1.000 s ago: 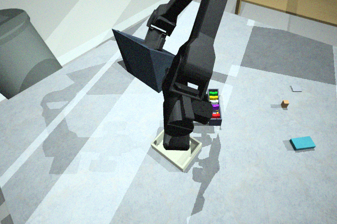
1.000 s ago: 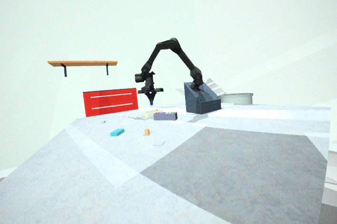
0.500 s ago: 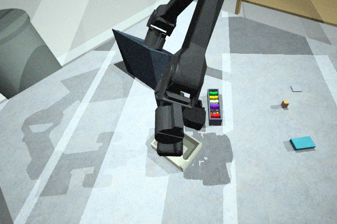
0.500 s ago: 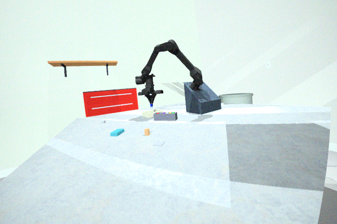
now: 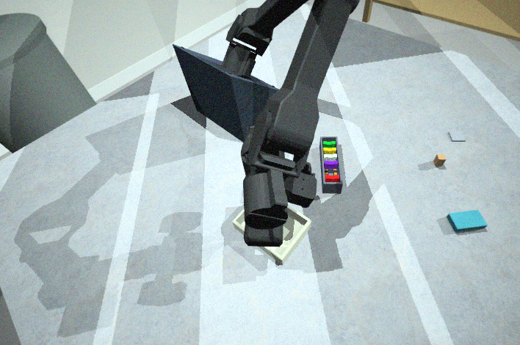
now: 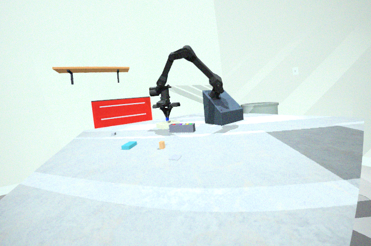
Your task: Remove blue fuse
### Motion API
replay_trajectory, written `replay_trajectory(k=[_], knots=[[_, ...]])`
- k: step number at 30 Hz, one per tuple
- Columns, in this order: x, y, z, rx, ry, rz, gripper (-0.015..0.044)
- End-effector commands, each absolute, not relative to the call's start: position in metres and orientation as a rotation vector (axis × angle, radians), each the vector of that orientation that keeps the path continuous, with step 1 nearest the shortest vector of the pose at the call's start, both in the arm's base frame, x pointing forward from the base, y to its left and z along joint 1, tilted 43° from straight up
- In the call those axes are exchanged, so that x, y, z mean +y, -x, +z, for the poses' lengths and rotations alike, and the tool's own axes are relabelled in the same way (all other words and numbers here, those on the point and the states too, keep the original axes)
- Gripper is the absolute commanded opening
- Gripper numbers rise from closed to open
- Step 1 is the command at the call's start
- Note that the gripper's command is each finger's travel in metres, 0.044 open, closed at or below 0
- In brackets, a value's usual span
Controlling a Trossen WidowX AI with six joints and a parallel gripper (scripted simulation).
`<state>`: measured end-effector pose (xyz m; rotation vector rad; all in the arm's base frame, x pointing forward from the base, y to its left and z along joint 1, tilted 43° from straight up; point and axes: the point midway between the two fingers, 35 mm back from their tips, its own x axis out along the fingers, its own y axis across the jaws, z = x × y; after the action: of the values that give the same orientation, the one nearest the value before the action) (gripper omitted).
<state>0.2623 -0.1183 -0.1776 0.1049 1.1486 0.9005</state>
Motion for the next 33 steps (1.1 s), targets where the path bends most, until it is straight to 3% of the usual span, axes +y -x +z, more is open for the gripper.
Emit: replay_trajectory(k=[1, 13, 33], knots=[[-0.118, -0.262, -0.178, 1.149, -0.105, 0.901, 0.0026], [-0.12, -0.262, -0.176, 1.149, -0.105, 0.9, 0.033], [-0.142, -0.258, -0.151, 1.149, -0.116, 0.895, 0.033]])
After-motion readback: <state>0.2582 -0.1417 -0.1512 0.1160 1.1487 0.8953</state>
